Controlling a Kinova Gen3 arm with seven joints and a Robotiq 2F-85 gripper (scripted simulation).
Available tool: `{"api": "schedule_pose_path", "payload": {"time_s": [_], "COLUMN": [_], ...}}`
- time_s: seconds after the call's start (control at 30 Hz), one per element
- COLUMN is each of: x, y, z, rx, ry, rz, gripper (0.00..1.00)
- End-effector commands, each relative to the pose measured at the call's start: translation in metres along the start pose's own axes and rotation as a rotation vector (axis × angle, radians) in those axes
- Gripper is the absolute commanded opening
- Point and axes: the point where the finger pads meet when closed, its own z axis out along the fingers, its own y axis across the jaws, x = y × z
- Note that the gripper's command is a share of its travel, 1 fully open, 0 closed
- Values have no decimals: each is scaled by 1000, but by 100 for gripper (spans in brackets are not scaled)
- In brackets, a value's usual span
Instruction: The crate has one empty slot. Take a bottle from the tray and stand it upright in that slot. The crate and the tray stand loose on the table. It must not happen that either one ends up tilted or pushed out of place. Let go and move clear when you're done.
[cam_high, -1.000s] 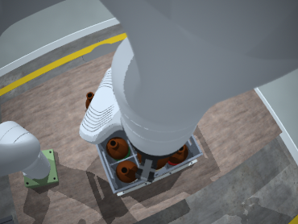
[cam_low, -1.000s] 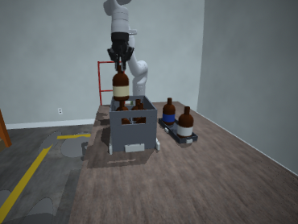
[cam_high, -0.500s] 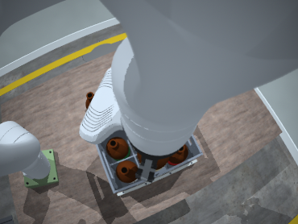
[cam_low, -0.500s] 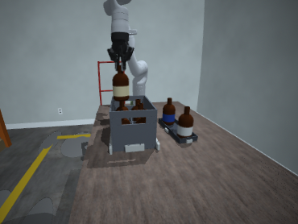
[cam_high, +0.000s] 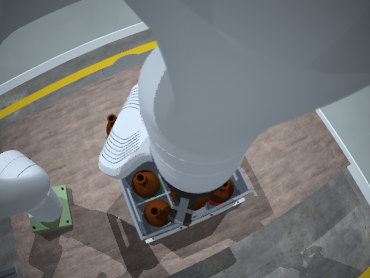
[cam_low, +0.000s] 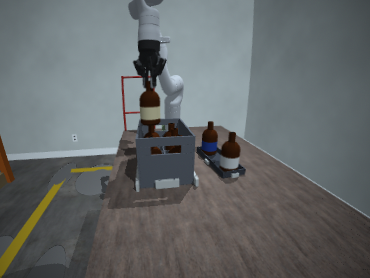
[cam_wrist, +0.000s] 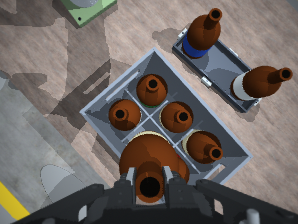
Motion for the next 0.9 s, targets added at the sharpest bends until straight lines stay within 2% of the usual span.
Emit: {"api": "schedule_pose_path", "payload": {"time_s": [0.0,0.53,0.87], "x": [0,0,0], "y": [0,0,0], "z": [0,4,14], "rx": [-1,-1,-1], "ry": [-1,-1,-1], "rz": [0,0,0], "gripper": [0,0,0]}}
